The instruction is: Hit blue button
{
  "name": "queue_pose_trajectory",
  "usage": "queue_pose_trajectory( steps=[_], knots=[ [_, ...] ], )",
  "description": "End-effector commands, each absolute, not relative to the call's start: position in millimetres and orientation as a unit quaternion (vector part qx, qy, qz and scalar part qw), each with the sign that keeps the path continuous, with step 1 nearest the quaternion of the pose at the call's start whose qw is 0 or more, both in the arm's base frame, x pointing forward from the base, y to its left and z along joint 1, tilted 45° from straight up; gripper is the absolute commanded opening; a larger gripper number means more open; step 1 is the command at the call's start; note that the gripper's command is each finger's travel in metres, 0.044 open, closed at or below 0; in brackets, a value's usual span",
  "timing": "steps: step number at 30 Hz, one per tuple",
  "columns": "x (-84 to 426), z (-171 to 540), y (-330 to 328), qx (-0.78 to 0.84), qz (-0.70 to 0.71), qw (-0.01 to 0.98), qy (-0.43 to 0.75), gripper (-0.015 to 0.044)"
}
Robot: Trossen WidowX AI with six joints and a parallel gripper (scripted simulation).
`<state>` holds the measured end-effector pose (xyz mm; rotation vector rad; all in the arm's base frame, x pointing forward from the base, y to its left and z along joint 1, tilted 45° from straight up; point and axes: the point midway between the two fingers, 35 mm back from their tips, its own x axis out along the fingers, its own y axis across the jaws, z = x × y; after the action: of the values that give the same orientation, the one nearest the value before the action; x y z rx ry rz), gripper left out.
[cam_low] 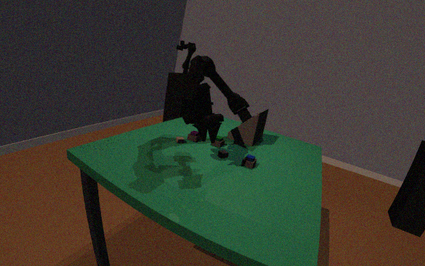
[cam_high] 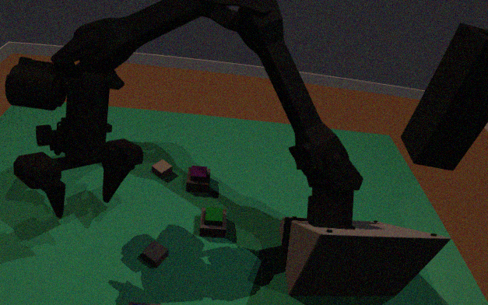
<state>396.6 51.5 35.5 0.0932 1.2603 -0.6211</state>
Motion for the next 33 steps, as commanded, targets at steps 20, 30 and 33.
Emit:
queue_pose_trajectory(
  steps=[20,30,33],
  knots=[
    [265,-65,159,-0.316,-0.211,0.683,0.624,0.0321],
    [269,-92,131,-0.317,-0.212,0.683,0.623,0.0059],
    [269,-92,131,-0.317,-0.212,0.683,0.623,0.002]
  ],
)
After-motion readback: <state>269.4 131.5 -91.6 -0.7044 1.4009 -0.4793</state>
